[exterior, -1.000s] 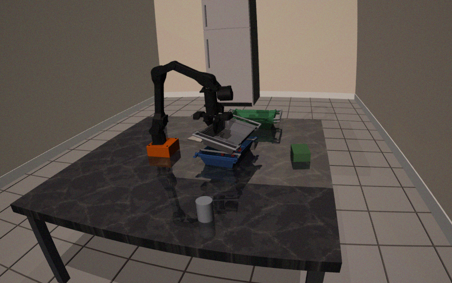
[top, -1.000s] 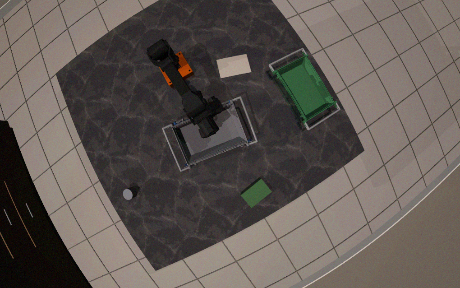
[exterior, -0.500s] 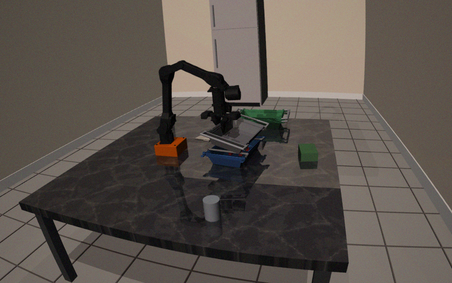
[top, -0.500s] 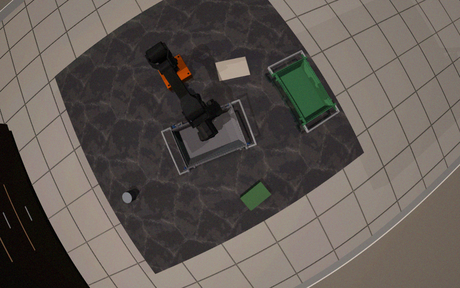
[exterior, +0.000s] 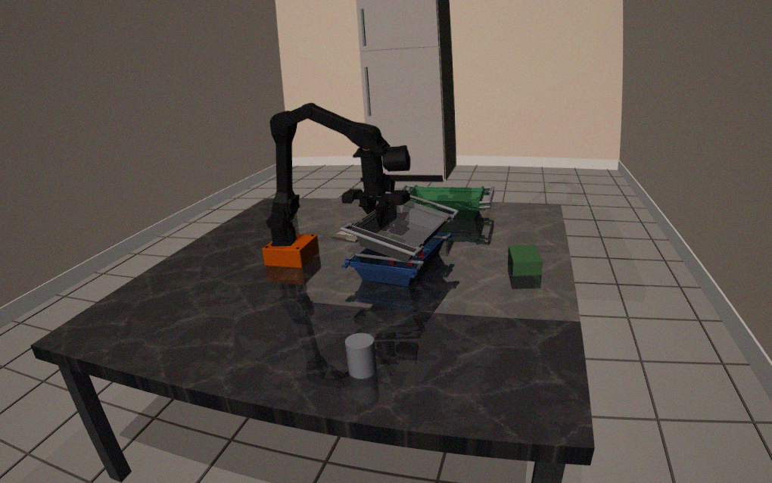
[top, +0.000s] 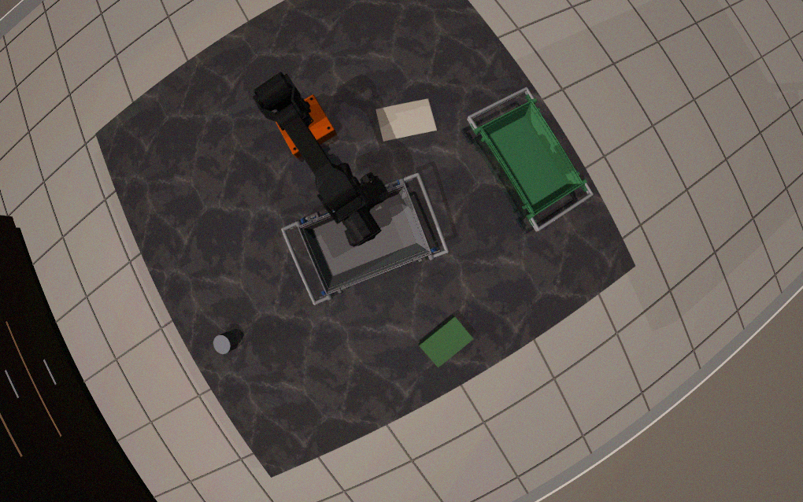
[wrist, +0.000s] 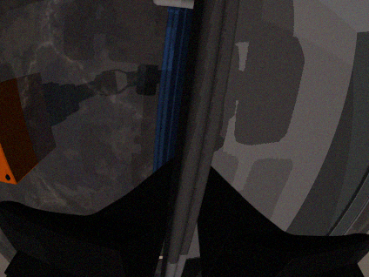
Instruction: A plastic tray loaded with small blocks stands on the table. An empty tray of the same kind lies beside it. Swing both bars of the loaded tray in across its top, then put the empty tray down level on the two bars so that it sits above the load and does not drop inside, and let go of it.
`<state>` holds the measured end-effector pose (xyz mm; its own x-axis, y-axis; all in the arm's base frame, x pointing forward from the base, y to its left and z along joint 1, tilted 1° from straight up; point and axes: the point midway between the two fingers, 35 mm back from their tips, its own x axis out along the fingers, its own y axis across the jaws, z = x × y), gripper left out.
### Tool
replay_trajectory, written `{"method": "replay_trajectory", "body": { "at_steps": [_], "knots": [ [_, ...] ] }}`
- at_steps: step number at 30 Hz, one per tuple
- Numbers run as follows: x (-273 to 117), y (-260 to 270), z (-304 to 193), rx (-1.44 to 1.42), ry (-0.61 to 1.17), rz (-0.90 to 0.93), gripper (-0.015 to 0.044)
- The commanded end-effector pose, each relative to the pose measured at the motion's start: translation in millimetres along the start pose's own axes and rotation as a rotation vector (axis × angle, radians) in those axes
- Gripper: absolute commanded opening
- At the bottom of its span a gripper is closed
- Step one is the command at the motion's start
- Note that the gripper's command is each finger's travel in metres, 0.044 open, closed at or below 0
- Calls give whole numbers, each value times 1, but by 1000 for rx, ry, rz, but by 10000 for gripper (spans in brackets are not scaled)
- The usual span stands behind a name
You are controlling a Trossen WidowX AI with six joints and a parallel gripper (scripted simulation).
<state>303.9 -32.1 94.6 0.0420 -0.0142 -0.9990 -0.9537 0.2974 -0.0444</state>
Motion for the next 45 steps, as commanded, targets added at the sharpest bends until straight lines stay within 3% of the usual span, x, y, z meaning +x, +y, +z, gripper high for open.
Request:
{"method": "replay_trajectory", "body": {
  "at_steps": [1, 45],
  "knots": [
    [6, 6, 0, 4, 0, 28, 0],
    [15, 9, 0, 4, 0, 28, 0]
  ]
}}
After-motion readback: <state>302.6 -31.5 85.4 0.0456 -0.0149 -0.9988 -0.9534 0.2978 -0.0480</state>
